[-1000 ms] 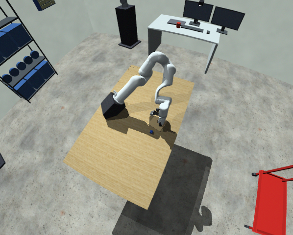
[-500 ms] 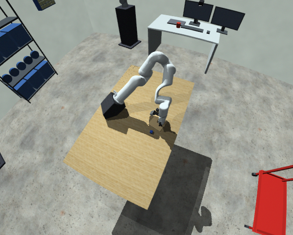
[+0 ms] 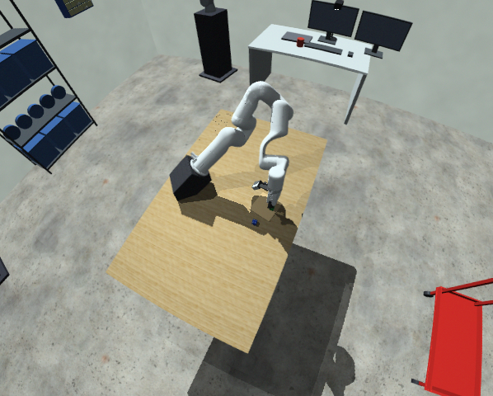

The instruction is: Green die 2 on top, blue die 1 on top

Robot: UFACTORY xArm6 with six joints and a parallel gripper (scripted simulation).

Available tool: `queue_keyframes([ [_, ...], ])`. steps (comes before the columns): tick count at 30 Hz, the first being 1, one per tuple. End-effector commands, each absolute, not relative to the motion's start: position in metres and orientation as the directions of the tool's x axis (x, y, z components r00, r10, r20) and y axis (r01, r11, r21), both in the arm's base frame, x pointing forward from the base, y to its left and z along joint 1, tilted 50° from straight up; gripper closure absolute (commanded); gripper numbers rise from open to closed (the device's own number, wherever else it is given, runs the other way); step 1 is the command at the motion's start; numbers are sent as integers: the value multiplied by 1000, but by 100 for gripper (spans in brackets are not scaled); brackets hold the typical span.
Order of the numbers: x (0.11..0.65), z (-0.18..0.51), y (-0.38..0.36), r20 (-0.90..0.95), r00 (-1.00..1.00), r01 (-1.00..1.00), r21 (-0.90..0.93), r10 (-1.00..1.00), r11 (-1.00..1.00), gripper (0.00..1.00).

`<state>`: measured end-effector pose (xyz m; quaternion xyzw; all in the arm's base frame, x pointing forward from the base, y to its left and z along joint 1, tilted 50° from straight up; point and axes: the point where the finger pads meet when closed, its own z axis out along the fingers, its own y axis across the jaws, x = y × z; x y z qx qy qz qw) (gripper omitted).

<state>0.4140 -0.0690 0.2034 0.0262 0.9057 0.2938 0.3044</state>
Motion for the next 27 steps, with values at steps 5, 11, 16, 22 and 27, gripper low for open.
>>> queue_keyframes([
  [5, 396, 226, -86, -538, -812, -133, 548, 226, 826, 58],
  [11, 394, 228, -88, -538, -812, -133, 548, 226, 826, 58],
  [16, 394, 228, -88, -538, -812, -133, 548, 226, 826, 0],
  [22, 394, 228, -88, -538, -812, -133, 548, 226, 826, 0],
  [27, 394, 228, -88, -538, -812, -133, 548, 226, 826, 0],
])
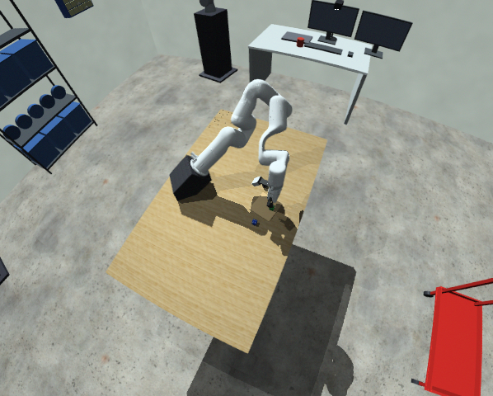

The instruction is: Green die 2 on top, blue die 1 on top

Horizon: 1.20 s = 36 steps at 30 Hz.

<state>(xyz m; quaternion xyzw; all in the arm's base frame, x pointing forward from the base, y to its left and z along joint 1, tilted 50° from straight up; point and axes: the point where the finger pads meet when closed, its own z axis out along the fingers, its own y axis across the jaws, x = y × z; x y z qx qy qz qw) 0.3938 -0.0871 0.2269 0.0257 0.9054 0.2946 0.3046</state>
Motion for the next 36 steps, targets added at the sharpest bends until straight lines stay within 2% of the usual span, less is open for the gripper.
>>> queue_keyframes([
  [1, 394, 228, -88, -538, -812, -133, 548, 226, 826, 0],
  [7, 394, 224, -91, -540, -812, -136, 545, 222, 827, 0],
  [11, 386, 176, -131, -564, -806, -176, 515, 177, 839, 0],
  [23, 369, 121, -168, -595, -792, -221, 486, 135, 846, 0],
  [24, 369, 121, -168, -595, -792, -221, 486, 135, 846, 58],
  [36, 369, 121, -168, -595, -792, -221, 486, 135, 846, 58],
])
